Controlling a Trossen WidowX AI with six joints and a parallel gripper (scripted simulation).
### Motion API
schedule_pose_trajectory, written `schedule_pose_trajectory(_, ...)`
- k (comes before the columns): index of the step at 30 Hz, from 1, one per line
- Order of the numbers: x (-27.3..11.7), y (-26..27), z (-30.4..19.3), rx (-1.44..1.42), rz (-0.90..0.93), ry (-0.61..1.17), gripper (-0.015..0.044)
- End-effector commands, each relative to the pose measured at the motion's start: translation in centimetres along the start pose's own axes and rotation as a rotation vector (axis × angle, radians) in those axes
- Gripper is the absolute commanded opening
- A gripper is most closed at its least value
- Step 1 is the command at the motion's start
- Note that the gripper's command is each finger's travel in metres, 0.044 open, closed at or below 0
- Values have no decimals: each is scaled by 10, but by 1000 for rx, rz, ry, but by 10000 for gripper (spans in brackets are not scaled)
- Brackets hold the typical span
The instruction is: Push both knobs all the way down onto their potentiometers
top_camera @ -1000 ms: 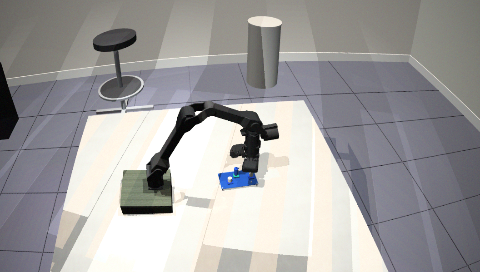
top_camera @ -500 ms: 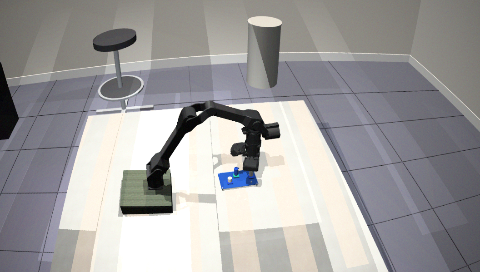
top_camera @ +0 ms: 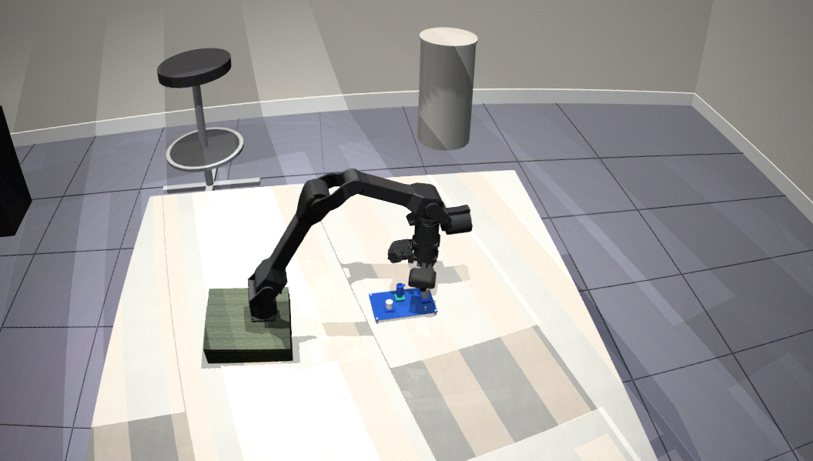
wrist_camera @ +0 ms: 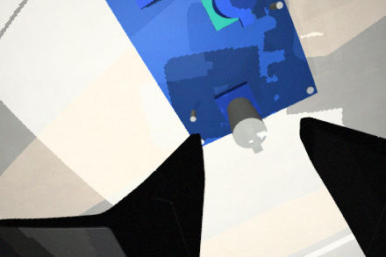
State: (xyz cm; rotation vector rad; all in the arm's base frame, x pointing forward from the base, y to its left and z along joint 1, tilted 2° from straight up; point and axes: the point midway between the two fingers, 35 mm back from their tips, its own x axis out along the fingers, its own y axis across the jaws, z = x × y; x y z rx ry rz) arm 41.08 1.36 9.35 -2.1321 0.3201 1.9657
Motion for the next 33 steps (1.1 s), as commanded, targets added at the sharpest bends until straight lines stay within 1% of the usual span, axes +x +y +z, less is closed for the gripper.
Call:
schedule_pose_trajectory(1, -13, 9, 29, 0, 1, -4, 341)
schedule_pose_trajectory(5, -25, 23, 73, -1, 3, -8, 440)
schedule_pose_trajectory(10, -28, 42, 130, -1, 5, -13, 440)
schedule_pose_trajectory(15, -20, 60, 179, -2, 7, -17, 440)
schedule_pose_trajectory(33, -20, 60, 181, -2, 7, -17, 440)
